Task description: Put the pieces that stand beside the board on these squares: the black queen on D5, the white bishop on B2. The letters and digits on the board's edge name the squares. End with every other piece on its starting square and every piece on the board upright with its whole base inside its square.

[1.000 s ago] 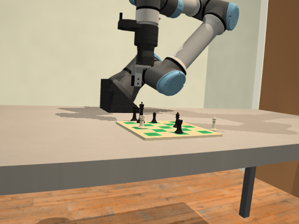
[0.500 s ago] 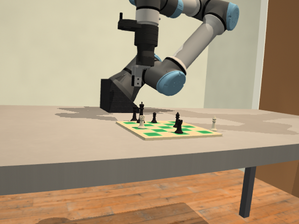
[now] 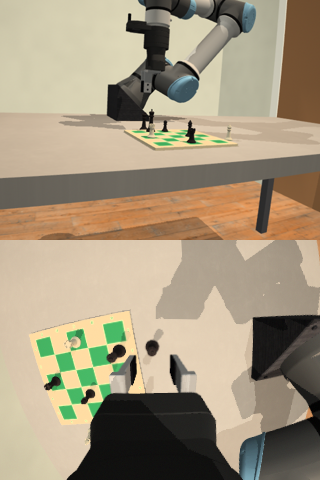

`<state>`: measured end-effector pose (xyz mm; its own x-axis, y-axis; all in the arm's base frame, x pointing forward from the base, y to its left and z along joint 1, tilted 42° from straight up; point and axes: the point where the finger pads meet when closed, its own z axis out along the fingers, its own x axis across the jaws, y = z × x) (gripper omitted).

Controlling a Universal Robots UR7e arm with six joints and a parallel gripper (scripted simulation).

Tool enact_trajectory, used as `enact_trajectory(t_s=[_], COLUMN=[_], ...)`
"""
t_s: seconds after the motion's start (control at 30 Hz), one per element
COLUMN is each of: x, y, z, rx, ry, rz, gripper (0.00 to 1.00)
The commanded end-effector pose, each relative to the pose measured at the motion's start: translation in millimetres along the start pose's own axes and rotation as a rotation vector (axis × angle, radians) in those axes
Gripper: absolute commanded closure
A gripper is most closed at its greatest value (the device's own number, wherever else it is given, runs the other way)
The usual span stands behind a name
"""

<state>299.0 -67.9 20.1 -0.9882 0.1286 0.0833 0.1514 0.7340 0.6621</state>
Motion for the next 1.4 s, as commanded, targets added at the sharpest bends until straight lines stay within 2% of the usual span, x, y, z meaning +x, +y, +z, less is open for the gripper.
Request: enact_trajectory(t_s=[0.0, 0.9, 1.37], x=[-0.2, -0.3, -1.0], y=[-0.2, -0.2, -0.2], z=[-0.4, 2.1, 20.2], rx=[0.001, 0.001, 0.001], ry=[-0.001, -0.001, 0.0], rz=[0.0, 0.011, 0.021], gripper=[0.21, 0.21, 0.21])
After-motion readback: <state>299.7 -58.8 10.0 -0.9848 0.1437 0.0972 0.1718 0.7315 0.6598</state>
